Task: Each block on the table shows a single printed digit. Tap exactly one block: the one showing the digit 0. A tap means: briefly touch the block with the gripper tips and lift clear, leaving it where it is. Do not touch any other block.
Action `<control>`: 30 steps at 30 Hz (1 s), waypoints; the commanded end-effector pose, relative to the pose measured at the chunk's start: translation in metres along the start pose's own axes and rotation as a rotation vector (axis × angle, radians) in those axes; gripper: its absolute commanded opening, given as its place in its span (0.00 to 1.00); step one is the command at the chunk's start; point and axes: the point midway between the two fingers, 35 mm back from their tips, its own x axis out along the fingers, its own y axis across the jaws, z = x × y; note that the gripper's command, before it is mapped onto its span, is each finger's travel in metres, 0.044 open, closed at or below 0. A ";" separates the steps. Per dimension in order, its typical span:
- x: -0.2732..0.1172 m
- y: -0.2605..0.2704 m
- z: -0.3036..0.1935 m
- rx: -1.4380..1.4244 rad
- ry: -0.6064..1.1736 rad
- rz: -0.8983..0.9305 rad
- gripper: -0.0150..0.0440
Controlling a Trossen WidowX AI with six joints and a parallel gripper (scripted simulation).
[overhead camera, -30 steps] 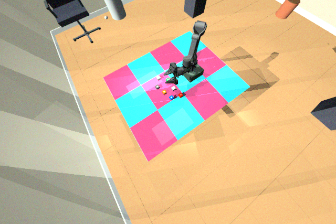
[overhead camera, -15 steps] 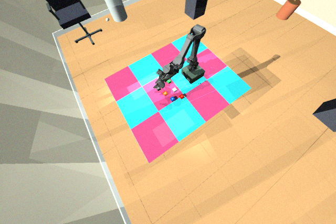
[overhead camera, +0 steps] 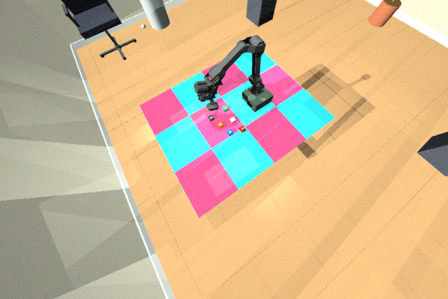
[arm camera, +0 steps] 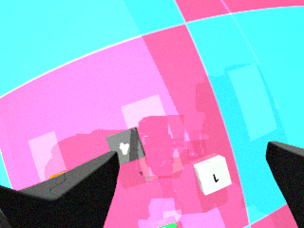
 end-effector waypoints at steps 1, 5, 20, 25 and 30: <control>-0.016 -0.041 -0.028 -0.270 0.322 0.117 0.93; -0.016 -0.041 -0.028 -0.270 0.322 0.117 0.93; -0.016 -0.041 -0.028 -0.270 0.322 0.117 0.93; -0.016 -0.041 -0.028 -0.270 0.322 0.117 0.93; -0.020 -0.035 -0.034 -0.270 0.323 0.118 0.93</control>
